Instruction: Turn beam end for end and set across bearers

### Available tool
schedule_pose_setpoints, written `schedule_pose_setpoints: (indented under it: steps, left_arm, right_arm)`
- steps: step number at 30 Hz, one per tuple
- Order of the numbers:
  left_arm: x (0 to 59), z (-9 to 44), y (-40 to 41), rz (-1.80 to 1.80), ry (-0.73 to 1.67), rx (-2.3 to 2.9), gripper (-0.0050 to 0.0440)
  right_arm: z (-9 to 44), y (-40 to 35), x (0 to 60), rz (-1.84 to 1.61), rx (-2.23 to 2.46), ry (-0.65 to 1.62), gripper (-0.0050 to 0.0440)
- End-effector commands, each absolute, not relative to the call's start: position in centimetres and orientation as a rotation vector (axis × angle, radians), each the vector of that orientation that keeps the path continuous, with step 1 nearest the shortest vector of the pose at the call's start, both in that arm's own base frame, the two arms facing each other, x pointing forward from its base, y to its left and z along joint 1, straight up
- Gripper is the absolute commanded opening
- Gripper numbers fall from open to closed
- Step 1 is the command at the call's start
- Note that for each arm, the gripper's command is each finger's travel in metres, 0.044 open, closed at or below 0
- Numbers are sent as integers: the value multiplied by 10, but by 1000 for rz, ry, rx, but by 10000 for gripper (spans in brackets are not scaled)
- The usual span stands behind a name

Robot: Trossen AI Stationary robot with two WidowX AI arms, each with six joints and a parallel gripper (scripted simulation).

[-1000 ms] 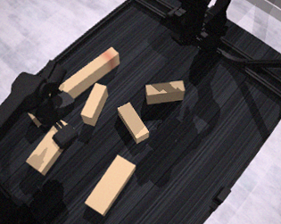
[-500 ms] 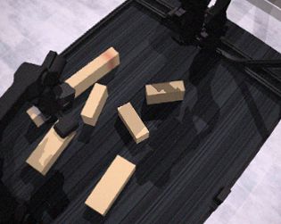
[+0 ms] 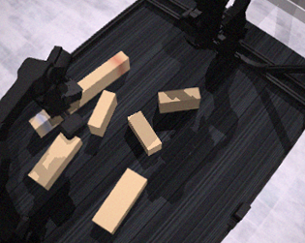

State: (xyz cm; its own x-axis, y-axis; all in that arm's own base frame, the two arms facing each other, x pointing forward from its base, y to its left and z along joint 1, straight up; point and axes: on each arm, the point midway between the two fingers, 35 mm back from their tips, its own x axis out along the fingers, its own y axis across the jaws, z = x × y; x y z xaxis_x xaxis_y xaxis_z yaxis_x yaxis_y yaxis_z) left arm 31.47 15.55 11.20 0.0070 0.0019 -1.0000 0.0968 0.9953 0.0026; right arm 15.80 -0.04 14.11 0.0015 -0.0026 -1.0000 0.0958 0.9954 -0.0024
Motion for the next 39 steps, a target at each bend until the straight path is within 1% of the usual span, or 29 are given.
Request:
schedule_pose_setpoints:
  steps: [1,39]
  left_arm:
    - [320,109,162,-77,1569,77,410]
    - [362,101,205,-77,1569,77,410]
  right_arm:
    - [141,0,157,-77,77,1569,440]
    - [141,0,157,-77,77,1569,440]
